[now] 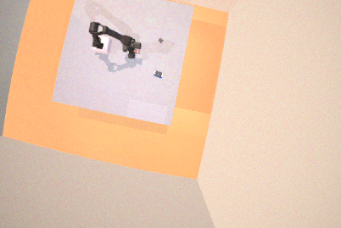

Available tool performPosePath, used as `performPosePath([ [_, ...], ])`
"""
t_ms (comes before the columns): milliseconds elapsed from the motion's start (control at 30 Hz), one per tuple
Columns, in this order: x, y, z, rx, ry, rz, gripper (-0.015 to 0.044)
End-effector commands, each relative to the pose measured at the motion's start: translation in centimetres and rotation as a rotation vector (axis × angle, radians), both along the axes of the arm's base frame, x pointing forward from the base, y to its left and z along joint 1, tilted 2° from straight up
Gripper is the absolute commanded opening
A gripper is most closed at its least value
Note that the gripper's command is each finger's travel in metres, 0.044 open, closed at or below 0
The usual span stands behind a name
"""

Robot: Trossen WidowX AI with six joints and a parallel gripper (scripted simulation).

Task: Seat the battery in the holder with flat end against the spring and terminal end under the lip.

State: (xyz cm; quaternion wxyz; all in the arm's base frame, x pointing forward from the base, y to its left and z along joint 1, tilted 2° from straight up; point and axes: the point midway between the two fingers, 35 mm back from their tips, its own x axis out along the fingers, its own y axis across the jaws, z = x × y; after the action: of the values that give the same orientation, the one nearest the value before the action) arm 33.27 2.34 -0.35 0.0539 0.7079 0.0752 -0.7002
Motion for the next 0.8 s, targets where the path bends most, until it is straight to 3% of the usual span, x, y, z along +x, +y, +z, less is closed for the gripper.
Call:
performPosePath([
  [0, -0.19, 0.0, -0.08, 0.001, -0.005, 0.005, 0.0086],
  [500, -0.21, 0.0, -0.1, 0.0, -0.009, 0.005, 0.0086],
  [633, -0.21, 0.0, -0.1, 0.0, -0.009, 0.005, 0.0188],
  [767, -0.19, -0.01, 0.2, 0.0, -0.009, 0.004, 0.0188],
])
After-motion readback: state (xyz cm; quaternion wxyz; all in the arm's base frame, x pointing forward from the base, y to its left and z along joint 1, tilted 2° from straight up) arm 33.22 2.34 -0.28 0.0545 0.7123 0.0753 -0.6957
